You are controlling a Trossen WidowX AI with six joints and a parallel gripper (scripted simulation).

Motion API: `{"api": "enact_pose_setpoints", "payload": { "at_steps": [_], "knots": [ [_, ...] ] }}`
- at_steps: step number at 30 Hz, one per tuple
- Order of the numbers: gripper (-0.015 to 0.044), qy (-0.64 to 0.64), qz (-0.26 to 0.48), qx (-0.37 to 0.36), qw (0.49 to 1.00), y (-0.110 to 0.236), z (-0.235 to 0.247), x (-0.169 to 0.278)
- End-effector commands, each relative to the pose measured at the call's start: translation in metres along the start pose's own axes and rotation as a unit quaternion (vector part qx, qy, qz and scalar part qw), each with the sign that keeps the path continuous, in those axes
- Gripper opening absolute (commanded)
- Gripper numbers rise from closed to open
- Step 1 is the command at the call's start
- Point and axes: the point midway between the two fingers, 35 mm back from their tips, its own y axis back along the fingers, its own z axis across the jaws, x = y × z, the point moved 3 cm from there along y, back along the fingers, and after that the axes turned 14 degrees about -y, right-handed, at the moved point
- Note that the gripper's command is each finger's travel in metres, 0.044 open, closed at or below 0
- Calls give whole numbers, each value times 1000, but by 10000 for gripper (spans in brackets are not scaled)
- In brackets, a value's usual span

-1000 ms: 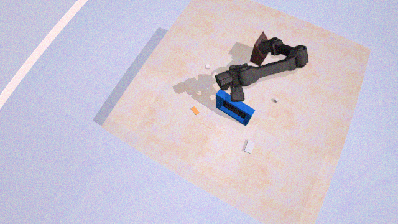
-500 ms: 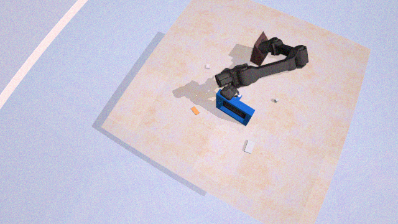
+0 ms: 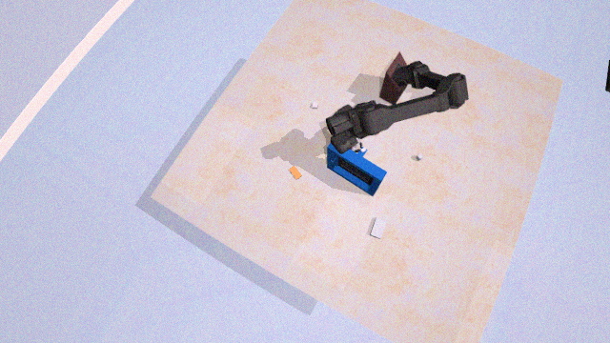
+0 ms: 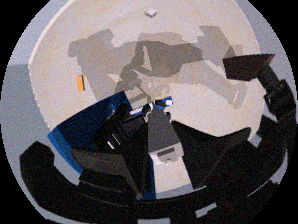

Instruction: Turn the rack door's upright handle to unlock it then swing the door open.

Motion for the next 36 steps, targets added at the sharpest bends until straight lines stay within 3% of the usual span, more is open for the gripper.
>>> {"api": "enact_pose_setpoints", "payload": {
  "at_steps": [1, 8, 22, 36],
  "knots": [
    [125, -10, 5, 1, 1000, -1, 0, 1],
    [293, -10, 5, 1, 1000, -1, 0, 1],
    [293, 295, 5, 0, 956, -1, 0, 1],
    [293, 602, 4, -2, 798, -1, 0, 1]
  ]
}}
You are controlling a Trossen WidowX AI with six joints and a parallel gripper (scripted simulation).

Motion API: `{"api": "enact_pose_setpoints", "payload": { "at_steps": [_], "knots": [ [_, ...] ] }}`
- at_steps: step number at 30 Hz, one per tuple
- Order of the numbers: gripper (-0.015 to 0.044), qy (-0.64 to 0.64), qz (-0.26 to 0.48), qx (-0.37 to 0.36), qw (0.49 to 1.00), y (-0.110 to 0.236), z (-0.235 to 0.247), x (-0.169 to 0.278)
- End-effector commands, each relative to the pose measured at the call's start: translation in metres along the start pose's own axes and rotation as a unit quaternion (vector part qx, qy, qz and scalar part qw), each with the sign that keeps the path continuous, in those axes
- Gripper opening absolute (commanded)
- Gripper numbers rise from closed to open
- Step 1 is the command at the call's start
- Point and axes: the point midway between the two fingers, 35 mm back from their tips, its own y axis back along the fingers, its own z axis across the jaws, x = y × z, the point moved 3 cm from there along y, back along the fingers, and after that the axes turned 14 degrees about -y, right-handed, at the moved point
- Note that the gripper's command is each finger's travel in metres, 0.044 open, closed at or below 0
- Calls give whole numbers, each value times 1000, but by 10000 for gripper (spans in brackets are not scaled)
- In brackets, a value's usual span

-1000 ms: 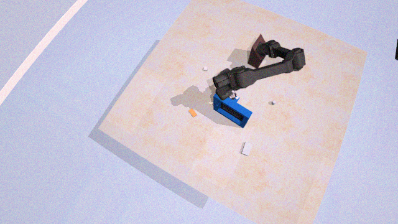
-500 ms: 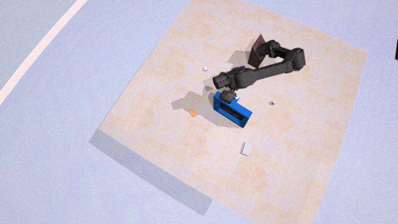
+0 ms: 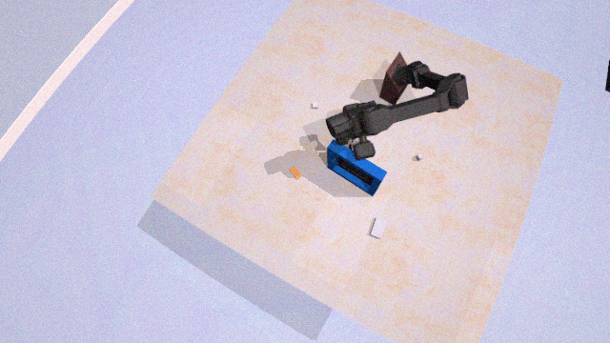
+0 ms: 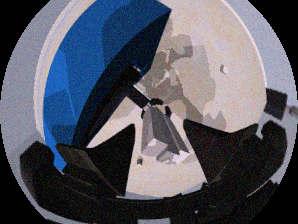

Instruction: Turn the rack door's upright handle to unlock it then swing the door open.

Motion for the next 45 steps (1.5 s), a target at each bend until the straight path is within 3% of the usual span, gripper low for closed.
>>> {"api": "enact_pose_setpoints", "payload": {
  "at_steps": [1, 11, 22, 33, 45],
  "knots": [
    [293, 101, 1, -1, 995, 0, 0, 0],
    [293, 342, 1, -1, 940, 0, 0, 0],
    [293, 583, 0, -1, 813, 0, 0, 0],
    [293, 780, 0, -1, 626, 0, 0, 0],
    [293, 929, 0, -1, 370, 0, 0, 0]
  ]
}}
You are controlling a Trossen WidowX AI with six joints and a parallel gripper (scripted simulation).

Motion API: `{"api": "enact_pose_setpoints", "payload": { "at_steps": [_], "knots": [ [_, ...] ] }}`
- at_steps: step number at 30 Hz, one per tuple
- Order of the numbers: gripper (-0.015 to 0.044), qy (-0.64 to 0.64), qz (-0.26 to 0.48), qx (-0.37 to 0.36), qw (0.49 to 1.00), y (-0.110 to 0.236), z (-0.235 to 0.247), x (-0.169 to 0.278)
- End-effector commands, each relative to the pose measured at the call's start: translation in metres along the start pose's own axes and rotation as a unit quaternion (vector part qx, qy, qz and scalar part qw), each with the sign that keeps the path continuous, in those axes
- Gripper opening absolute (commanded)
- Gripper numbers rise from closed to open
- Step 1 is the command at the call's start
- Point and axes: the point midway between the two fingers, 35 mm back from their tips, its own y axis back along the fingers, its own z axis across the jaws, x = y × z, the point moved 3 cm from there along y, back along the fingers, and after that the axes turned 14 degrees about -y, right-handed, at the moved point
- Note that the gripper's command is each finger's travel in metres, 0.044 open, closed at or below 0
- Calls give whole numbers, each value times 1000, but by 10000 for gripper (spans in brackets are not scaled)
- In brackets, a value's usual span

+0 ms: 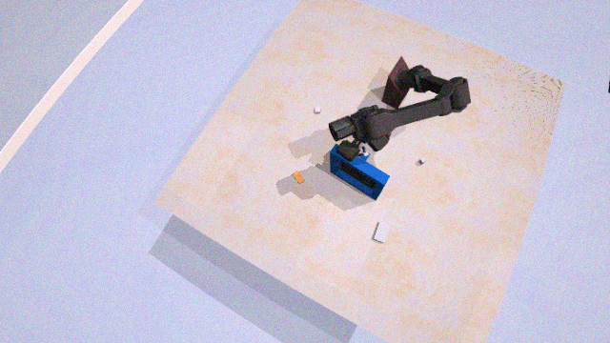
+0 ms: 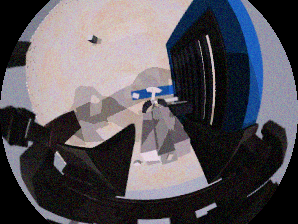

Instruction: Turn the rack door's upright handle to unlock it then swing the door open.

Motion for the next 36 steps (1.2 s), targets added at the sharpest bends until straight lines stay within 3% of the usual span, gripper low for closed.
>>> {"api": "enact_pose_setpoints", "payload": {
  "at_steps": [1, 9, 16, 29, 36],
  "knots": [
    [293, 101, -1, 0, 995, 0, 0, 0],
    [293, 137, -1, 0, 991, 0, 0, 0],
    [109, 137, -1, 0, 991, 0, 0, 0],
    [22, 137, -1, 0, 991, 0, 0, 0],
    [20, 112, -1, 0, 994, 0, 2, 0]
  ]
}}
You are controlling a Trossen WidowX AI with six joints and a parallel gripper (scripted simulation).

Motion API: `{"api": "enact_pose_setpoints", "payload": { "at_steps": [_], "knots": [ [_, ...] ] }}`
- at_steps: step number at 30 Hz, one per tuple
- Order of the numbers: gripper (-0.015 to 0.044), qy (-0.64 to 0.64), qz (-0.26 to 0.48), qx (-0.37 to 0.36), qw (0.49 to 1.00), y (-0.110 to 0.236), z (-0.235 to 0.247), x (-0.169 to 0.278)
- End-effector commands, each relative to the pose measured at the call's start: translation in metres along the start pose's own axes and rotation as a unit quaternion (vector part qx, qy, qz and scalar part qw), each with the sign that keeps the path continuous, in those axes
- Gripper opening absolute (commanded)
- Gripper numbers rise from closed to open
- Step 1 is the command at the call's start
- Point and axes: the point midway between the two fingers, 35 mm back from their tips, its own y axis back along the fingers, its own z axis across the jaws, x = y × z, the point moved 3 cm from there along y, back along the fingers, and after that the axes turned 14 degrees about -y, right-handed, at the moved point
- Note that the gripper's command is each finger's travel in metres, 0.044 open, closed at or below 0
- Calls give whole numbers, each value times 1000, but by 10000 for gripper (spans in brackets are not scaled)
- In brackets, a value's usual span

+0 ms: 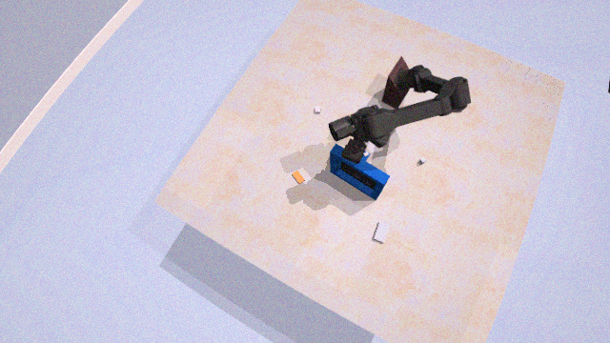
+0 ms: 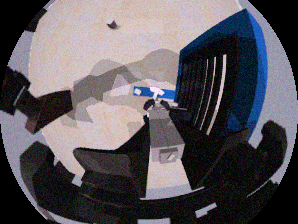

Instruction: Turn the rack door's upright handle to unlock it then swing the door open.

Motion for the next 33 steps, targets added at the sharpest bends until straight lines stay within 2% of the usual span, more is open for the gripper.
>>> {"api": "enact_pose_setpoints", "payload": {
  "at_steps": [1, 16, 33],
  "knots": [
    [20, -31, -1, 0, 1000, 0, 2, -1],
    [20, -189, -1, 0, 982, 0, 15, -7],
    [20, -351, -1, -1, 936, 0, 41, -24]
  ]
}}
